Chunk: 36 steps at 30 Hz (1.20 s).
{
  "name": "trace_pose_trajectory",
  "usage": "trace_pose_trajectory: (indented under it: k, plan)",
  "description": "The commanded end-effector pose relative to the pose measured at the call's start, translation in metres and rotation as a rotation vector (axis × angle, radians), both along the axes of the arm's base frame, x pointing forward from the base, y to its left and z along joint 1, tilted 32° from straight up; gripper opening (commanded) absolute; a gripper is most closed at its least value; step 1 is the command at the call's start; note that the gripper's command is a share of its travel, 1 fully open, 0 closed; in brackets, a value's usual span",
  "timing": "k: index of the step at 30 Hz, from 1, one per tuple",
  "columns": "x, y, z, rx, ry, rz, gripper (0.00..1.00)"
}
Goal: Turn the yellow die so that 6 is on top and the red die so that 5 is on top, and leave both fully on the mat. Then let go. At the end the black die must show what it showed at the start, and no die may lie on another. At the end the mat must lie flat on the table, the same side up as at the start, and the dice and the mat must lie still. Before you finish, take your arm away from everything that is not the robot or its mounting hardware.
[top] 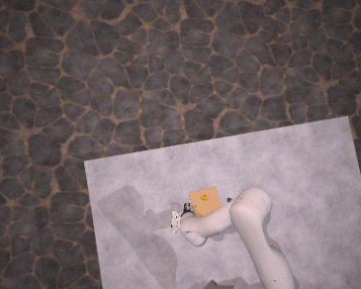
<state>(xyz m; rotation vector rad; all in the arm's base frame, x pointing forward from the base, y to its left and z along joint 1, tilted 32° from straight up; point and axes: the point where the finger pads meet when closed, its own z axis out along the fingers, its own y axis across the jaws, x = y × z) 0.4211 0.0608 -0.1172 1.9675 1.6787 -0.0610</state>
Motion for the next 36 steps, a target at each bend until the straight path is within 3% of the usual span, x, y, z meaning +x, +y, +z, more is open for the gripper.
trace_pose_trajectory:
  k: [1,17,18,36]
  plan:
    - [0.0003,0.0007,0.0004,0.001,-0.001,0.001,0.35]
    - [0.0003,0.0007,0.0004,0.001,-0.001,0.001,0.35]
    - [0.0003,0.0007,0.0004,0.001,-0.001,0.001,0.15]
    - [0.0003,0.0007,0.0004,0.001,-0.001,0.001,0.15]
